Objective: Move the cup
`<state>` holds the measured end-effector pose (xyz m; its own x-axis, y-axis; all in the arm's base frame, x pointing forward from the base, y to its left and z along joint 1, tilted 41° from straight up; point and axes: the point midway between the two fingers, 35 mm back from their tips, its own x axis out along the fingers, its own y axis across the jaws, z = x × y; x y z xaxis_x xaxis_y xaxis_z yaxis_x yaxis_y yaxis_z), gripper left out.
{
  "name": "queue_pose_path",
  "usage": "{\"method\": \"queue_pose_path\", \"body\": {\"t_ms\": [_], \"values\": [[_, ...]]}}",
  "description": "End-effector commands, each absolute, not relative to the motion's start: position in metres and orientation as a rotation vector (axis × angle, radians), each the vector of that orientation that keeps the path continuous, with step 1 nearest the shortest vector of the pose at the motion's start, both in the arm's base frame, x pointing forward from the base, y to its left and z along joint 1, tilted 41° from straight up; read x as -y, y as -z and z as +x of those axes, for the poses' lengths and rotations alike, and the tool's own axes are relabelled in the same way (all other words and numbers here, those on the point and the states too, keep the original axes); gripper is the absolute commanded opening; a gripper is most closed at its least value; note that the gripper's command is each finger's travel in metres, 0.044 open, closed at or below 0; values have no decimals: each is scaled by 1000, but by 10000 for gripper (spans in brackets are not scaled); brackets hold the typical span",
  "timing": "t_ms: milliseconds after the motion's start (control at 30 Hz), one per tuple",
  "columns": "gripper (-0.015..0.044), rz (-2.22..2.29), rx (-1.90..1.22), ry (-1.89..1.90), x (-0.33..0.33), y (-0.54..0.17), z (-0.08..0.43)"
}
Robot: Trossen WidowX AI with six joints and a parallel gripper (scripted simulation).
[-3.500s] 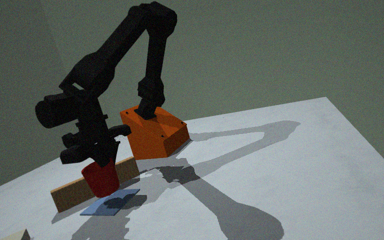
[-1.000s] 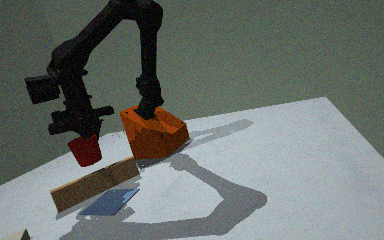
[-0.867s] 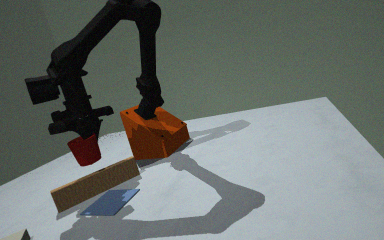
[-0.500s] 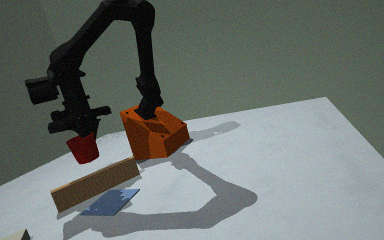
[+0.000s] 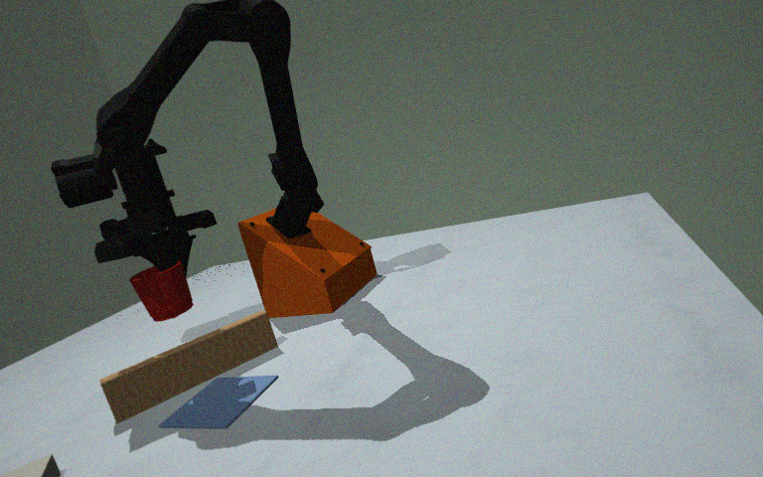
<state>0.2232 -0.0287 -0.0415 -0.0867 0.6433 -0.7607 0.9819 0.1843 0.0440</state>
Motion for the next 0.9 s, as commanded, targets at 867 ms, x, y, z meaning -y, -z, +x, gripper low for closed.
{"method": "queue_pose_path", "body": {"t_ms": [867], "values": [[0, 1528, -1804, 656, 12, 75, 217]]}}
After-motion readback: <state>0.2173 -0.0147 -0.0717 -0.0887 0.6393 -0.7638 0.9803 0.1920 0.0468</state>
